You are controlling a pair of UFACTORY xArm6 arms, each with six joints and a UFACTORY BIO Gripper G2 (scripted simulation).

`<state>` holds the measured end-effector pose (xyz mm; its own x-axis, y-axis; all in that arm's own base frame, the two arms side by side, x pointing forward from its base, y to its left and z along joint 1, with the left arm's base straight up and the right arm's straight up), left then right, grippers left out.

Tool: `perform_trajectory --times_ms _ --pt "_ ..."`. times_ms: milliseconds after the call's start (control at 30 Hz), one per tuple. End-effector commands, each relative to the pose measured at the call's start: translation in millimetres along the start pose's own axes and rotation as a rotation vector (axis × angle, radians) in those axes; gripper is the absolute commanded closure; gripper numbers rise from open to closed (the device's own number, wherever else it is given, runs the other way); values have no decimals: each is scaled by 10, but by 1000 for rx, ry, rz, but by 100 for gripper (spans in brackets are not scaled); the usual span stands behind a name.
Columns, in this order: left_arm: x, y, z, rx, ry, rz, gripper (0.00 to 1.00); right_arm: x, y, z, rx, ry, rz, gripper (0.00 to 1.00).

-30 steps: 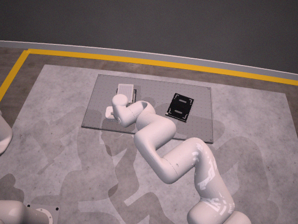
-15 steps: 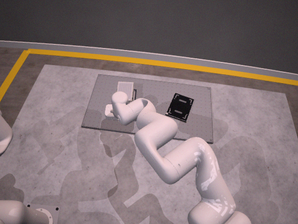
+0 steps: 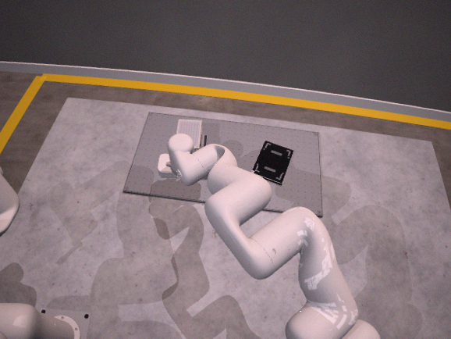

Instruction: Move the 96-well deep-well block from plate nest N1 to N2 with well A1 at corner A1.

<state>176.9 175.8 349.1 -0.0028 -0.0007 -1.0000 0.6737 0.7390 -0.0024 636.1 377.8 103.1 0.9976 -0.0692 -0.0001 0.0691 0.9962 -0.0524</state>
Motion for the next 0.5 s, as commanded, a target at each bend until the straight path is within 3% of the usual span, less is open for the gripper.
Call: perform_trajectory --times_ms 0,233,467 --pt "-9 3 2 0 -2 2 0 8 1 106 4 -4 0 100" --pt "-9 3 2 0 -2 2 0 8 -5 223 4 -4 0 100" --pt "-9 3 2 0 -2 2 0 8 -5 223 4 -4 0 100"
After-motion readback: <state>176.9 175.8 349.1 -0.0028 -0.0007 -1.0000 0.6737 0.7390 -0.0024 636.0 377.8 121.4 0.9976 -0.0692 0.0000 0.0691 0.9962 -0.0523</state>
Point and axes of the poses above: on each arm, the point midway between the two finger pads, its own x axis out along the fingers, its own y axis across the jaws, z = x × y, the point moved 5 cm from there along -x, back along the fingers, and after that the axes turned 3 degrees about -x, right-handed, at the moved point
